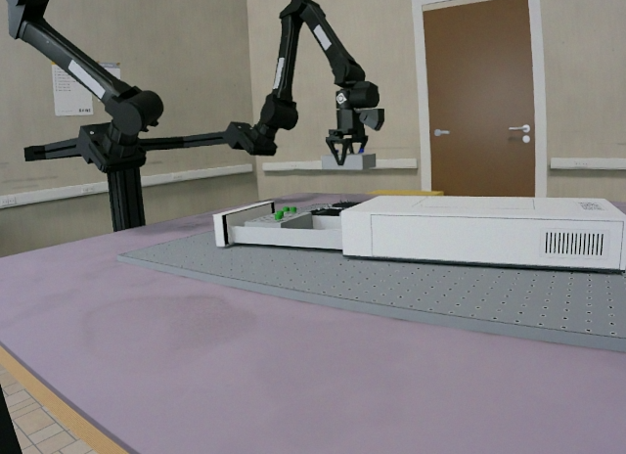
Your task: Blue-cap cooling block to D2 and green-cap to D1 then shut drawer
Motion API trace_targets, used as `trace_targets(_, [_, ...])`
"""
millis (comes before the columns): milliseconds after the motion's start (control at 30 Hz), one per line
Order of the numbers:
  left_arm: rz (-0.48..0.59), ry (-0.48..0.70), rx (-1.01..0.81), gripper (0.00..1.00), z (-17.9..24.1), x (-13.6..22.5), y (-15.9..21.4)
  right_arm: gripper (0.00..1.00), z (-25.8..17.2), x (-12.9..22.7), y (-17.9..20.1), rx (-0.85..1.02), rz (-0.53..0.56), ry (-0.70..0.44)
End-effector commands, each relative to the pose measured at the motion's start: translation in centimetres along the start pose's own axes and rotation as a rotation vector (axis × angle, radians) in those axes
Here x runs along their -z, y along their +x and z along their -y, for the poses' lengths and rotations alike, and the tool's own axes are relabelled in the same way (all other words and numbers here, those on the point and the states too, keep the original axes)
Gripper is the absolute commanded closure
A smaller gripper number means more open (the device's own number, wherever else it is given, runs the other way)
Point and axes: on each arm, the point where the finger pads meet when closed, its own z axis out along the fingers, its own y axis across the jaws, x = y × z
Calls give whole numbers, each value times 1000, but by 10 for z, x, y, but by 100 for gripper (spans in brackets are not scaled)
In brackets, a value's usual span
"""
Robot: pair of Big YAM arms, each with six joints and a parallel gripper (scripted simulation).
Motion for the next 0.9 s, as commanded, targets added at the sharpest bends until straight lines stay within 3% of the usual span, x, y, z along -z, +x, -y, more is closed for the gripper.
trace_targets(0, [61,19,-11,100,-10,15,-9,100,1,-1,-12,1,18,-1])
trace_targets(267, [89,22,-10,100,-29,27,-20,100,1,-1,-12,1,18,-1])
trace_targets(400, [46,14,-16,100,-39,23,-8,100,1,-1,-12,1,18,-1])
trace_targets(767, [62,14,-16,100,-61,11,13,100,1,-1,-12,1,18,-1])
trace_targets(867, [107,15,-11,100,-63,17,3,100,1,-1,-12,1,18,-1])
